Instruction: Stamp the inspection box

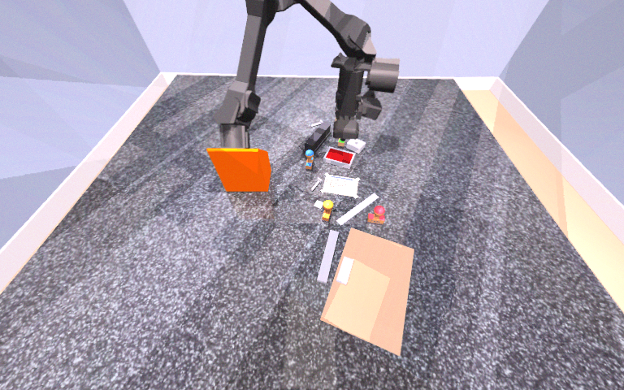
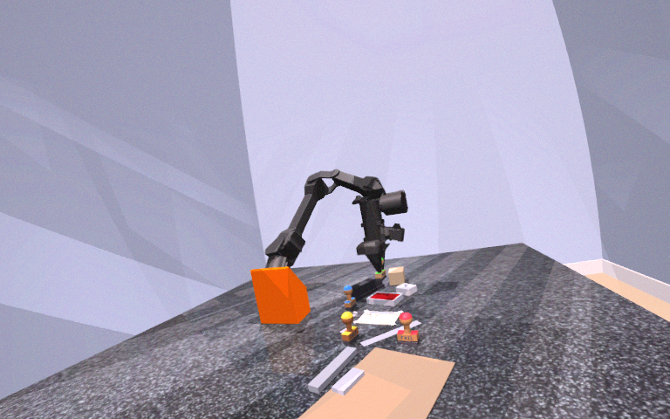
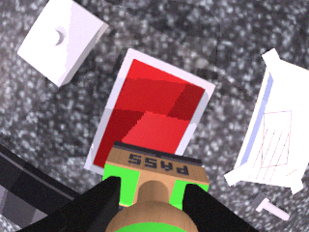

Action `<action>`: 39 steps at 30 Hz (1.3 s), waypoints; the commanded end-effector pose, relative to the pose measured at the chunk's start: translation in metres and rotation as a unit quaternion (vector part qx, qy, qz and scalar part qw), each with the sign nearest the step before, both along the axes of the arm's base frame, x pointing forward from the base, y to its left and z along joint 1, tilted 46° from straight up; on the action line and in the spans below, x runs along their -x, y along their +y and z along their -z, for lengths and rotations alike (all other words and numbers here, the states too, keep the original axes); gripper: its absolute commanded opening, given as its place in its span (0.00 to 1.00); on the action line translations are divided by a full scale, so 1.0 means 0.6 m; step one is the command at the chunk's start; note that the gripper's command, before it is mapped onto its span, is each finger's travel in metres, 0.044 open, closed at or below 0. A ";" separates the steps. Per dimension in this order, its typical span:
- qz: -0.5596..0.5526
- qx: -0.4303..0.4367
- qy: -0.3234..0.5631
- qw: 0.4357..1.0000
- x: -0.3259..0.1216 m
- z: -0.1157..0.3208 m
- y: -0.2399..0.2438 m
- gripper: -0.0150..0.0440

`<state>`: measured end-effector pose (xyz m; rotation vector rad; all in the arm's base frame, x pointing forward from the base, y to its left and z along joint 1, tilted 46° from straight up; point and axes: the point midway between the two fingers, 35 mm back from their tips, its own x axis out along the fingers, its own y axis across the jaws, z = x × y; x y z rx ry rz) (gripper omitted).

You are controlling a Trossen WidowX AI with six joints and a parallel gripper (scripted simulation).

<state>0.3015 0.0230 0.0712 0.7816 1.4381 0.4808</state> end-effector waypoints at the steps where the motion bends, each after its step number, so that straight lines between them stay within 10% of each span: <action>1: 0.044 -0.004 0.046 0.998 0.000 0.013 -0.014 0.25; 39: 0.410 -0.054 0.412 0.812 0.032 0.118 -0.112 0.25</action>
